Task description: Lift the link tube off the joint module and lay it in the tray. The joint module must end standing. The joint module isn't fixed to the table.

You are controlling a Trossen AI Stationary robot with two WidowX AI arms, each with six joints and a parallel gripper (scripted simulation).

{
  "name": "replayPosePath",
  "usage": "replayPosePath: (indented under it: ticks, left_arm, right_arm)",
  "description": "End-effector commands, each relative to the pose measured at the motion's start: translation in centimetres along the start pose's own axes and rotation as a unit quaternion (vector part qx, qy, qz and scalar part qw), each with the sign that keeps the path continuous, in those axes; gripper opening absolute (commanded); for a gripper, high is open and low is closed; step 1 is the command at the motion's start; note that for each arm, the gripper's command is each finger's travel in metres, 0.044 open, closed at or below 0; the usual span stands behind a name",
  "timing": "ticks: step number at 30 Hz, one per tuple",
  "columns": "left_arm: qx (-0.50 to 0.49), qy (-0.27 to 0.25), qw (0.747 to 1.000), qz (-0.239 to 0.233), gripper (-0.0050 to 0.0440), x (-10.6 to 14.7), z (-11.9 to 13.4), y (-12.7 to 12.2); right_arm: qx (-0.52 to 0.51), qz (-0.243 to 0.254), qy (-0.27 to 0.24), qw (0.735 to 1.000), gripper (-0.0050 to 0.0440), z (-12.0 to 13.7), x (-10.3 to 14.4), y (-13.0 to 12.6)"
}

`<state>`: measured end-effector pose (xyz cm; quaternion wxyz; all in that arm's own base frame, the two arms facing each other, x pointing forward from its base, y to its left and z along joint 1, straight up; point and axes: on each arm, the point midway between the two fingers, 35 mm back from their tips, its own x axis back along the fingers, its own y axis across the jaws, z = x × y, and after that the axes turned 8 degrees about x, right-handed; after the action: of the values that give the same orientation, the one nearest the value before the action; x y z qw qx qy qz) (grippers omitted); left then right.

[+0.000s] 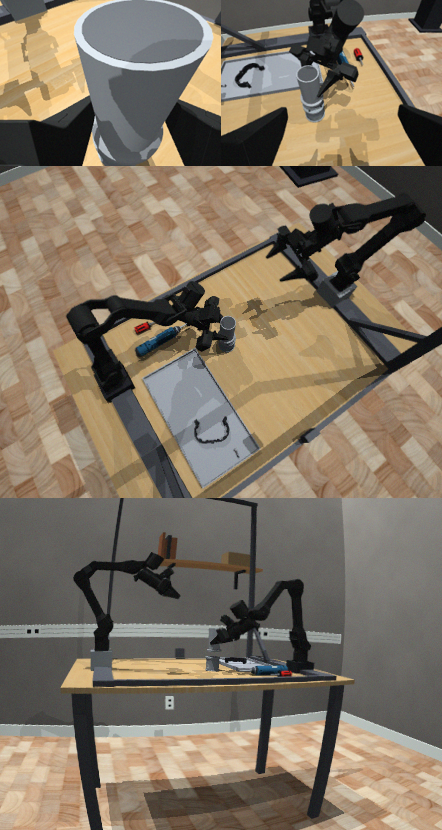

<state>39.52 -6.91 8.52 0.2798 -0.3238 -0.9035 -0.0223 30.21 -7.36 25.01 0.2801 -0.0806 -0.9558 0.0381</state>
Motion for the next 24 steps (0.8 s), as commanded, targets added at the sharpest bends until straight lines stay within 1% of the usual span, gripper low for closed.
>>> replayPosePath:
  ticks: [1,2,7,11,14,17,19,24]
  left_arm:
    - [-0.025,-0.031,0.999,-0.007,0.0211,1.5,-3.6,0.0]
    - [-0.025,-0.031,0.999,-0.007,0.0211,1.5,-3.6,0.0]
    - [-0.025,-0.031,0.999,-0.007,0.0211,3.6,-6.7,-0.6]
    - [-0.025,-0.031,0.999,-0.007,0.0211,3.8,-7.1,-0.7]
    - [-0.018,-0.022,1.000,-0.005,0.0211,3.7,-5.9,-1.3]
    - [-0.016,-0.021,1.000,-0.006,0.0211,4.0,-4.9,-2.3]
    - [-0.016,-0.021,1.000,-0.006,0.0211,4.0,-4.9,-2.3]
    - [-0.015,-0.021,1.000,-0.006,0.0211,5.1,-2.2,-5.3]
  right_arm:
    - [-0.001,0.004,-0.009,1.000,0.0440,-0.6,0.3,-0.2]
    - [-0.001,0.004,-0.009,1.000,0.0440,-0.6,0.3,-0.2]
    - [-0.001,0.004,-0.009,1.000,0.0440,-0.6,0.3,-0.2]
    - [-0.001,0.004,-0.009,1.000,0.0440,-0.6,0.3,-0.2]
    - [-0.001,0.003,-0.006,1.000,0.0440,-0.6,-0.1,-0.1]
    - [0.003,-0.003,-0.014,1.000,0.0440,-1.5,-1.0,0.3]
    - [0.003,-0.003,-0.014,1.000,0.0440,-1.5,-1.0,0.3]
    - [0.021,-0.031,-0.020,0.999,0.0440,-2.7,-5.9,2.7]
